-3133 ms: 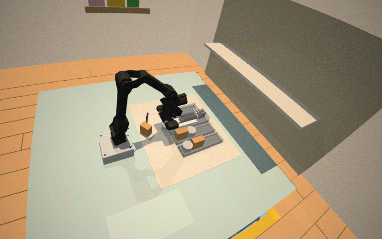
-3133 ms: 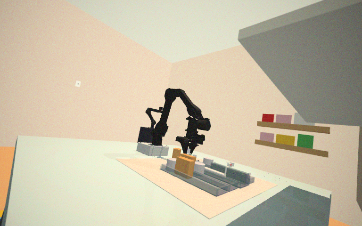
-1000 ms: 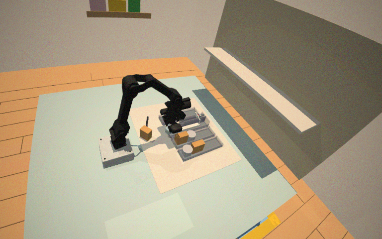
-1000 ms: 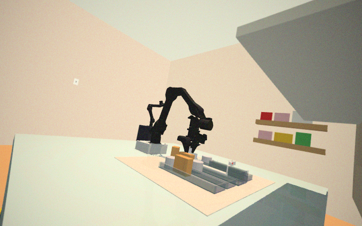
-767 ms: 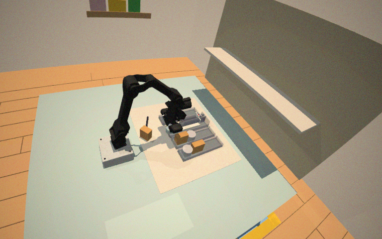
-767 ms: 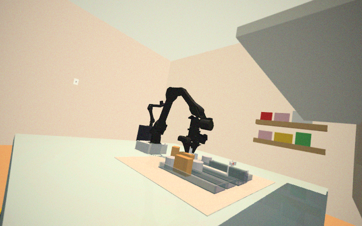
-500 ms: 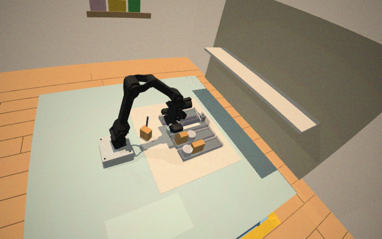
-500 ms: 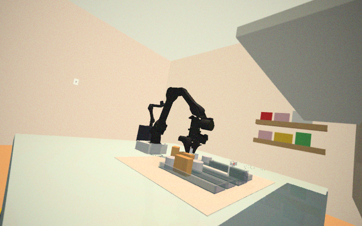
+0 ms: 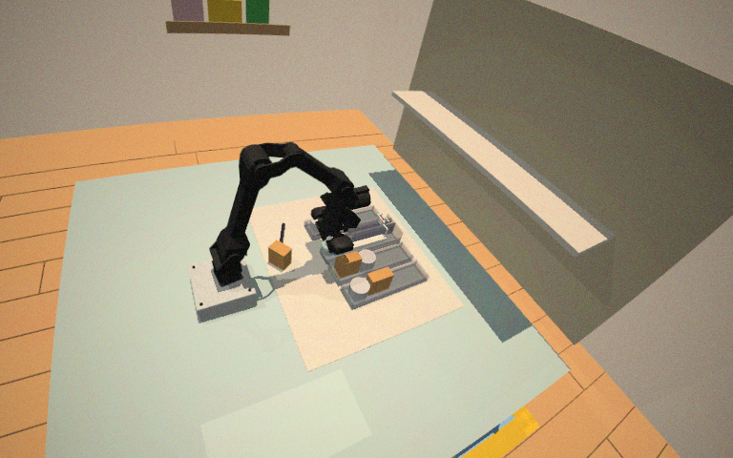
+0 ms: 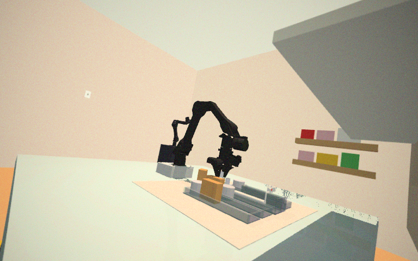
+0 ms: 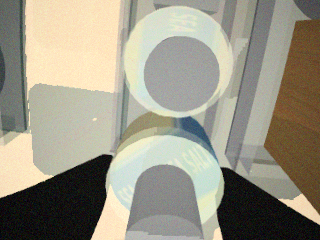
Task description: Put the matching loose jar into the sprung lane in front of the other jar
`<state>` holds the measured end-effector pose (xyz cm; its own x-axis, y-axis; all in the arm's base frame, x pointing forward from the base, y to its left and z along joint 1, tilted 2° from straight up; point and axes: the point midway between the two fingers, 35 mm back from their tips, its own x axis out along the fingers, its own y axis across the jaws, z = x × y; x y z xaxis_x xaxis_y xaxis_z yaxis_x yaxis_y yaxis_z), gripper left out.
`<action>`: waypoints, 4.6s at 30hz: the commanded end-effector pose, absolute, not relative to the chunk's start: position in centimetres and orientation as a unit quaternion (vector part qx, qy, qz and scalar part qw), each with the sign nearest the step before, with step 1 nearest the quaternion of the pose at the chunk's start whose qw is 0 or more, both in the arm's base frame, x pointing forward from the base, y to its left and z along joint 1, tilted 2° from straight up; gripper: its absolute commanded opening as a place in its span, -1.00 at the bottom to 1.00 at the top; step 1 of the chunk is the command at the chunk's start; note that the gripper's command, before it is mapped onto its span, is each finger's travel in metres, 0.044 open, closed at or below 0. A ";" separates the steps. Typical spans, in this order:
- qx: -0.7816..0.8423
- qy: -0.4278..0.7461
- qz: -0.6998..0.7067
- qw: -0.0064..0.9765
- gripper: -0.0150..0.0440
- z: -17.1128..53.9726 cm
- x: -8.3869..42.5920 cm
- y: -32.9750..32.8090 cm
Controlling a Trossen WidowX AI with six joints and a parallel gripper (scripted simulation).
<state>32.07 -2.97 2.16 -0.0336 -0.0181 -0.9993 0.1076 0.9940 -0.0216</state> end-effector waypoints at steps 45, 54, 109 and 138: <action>0.035 0.709 -0.046 0.703 -0.49 2.7 34.3 -3.1; 0.035 0.709 -0.046 0.703 -0.49 2.7 34.3 -3.1; 0.035 0.709 -0.046 0.703 -0.49 2.7 34.7 -3.1; 0.035 0.709 -0.046 0.703 -0.49 1.7 34.7 -3.1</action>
